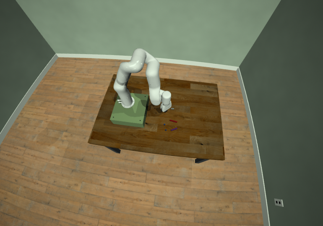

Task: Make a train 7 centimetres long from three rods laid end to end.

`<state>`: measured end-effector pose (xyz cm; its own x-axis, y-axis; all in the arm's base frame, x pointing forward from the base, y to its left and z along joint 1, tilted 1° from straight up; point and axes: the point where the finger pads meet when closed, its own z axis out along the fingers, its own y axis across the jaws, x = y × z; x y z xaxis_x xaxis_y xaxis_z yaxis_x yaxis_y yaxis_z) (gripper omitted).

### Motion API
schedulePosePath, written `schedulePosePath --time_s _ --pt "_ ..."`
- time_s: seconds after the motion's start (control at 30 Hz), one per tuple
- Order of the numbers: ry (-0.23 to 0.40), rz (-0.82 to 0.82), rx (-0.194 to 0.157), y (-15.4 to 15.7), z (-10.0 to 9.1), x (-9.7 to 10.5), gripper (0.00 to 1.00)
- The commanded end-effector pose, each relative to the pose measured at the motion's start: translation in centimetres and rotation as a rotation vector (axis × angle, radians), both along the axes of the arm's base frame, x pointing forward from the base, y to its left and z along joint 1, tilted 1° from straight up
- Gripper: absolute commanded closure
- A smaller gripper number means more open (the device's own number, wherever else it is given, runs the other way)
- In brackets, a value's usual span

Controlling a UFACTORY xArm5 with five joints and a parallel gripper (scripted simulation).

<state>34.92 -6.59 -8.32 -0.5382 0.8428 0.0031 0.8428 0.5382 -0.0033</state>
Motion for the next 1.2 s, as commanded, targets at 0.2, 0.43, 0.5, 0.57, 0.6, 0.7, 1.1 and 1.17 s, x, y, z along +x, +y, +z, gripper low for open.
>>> schedulePosePath --time_s 0.2,0.43,0.5,0.57,0.6,0.7,1.1,1.17 --pt "-0.003 0.000 0.000 -0.02 0.07 0.11 0.96" --pt "-0.003 0.000 0.000 -0.02 0.07 0.11 0.92" --pt "-0.003 0.000 0.000 -0.02 0.07 0.11 0.92" --pt "-0.003 0.000 0.000 -0.02 0.07 0.11 0.88" --pt "-0.003 0.000 0.000 -0.02 0.07 0.11 0.88" --pt "-0.003 0.000 0.000 -0.02 0.07 0.11 0.84" --pt "-0.003 0.000 0.000 -0.02 0.07 0.11 0.76" --pt "-0.003 0.000 0.000 -0.02 0.07 0.11 0.76"
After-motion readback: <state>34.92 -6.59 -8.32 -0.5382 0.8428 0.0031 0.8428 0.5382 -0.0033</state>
